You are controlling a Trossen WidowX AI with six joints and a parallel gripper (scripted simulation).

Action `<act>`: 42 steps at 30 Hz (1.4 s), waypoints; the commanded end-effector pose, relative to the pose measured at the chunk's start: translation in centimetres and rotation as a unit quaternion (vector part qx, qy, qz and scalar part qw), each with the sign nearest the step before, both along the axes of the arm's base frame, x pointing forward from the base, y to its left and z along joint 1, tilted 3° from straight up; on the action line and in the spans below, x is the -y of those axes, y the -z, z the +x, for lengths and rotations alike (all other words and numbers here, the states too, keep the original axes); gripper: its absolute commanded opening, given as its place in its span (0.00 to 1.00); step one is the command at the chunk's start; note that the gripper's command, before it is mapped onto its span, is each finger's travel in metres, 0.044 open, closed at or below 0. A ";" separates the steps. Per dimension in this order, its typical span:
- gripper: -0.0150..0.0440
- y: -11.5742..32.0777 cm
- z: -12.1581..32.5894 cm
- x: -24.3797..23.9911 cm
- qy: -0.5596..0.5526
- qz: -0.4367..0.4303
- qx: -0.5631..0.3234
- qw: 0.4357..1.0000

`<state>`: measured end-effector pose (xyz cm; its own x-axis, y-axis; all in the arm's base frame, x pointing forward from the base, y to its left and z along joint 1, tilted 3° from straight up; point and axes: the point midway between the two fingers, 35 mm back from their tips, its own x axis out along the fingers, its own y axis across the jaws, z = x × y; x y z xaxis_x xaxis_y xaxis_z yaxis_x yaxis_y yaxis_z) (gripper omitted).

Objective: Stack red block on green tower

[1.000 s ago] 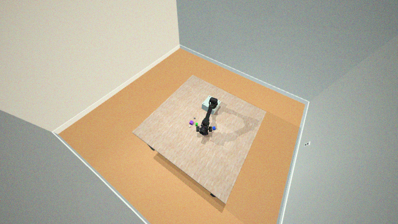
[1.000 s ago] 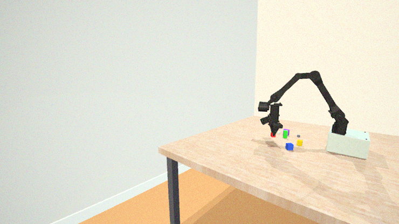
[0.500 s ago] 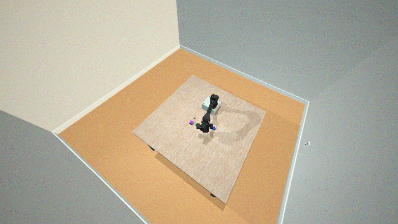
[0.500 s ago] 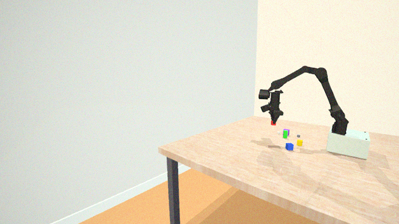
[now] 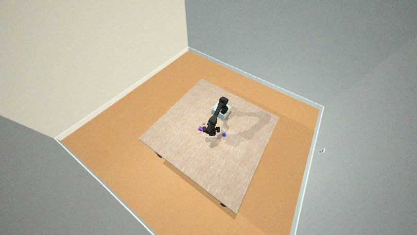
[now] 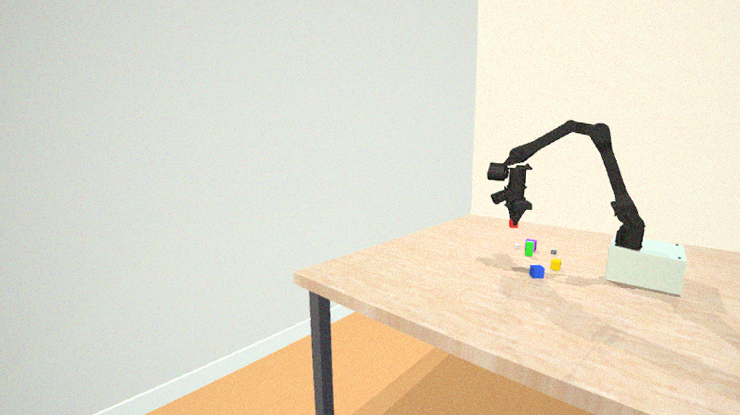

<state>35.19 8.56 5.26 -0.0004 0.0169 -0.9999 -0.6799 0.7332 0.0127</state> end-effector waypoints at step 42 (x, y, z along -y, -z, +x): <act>0.25 7.1 -2.8 9.3 -0.001 -0.006 -0.005 1.000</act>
<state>32.44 -0.74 -1.72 -0.0087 0.0085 -0.9999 -0.6807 0.7325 0.0121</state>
